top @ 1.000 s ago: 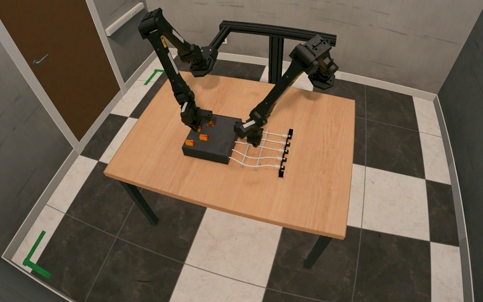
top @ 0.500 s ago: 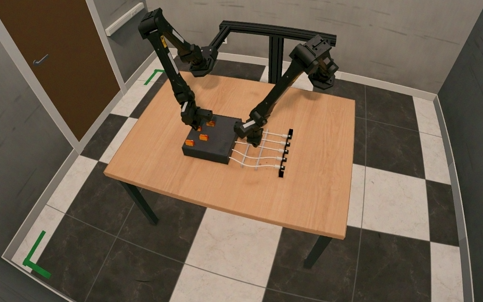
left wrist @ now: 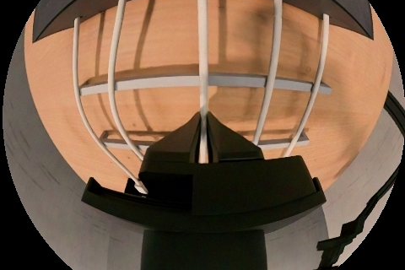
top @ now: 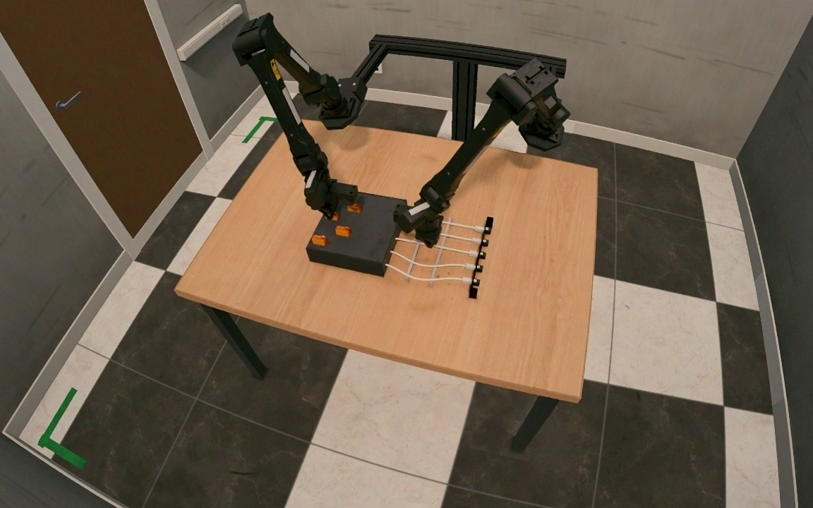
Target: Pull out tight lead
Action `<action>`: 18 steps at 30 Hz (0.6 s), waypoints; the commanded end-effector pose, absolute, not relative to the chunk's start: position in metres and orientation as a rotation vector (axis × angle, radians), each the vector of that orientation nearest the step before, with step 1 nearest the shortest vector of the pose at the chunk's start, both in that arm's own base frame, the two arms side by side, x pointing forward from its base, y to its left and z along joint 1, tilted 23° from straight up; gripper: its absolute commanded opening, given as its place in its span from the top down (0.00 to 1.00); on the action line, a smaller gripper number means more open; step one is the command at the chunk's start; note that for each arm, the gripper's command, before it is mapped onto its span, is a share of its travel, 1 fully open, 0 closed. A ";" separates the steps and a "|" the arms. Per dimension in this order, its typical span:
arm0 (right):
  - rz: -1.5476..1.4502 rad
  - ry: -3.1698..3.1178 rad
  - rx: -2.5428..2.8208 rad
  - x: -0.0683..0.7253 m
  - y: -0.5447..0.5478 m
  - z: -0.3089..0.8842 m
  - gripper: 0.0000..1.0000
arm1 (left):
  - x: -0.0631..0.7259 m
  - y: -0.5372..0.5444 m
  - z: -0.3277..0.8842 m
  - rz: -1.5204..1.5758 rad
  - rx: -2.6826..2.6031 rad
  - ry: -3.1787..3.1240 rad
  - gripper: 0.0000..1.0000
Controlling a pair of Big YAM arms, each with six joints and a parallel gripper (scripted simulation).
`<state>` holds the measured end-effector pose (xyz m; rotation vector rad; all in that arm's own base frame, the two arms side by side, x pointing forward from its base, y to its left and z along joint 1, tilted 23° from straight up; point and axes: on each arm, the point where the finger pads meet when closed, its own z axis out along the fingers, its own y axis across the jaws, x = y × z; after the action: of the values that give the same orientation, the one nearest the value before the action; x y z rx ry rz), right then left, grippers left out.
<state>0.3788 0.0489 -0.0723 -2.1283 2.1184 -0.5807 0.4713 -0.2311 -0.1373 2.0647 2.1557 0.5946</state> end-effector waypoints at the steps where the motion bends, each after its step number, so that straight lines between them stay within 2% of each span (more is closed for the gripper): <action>1: -0.645 2.037 -2.067 0.407 0.066 -0.040 0.95 | 0.474 -0.234 -0.133 0.594 2.059 2.143 1.00; 18: -0.608 2.098 -2.104 0.381 0.059 -0.043 0.95 | 0.474 -0.234 -0.133 0.594 2.059 2.143 1.00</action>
<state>0.3785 0.0490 -0.0717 -2.1258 2.1246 -0.5773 0.4713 -0.2311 -0.1373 2.0647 2.1557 0.5946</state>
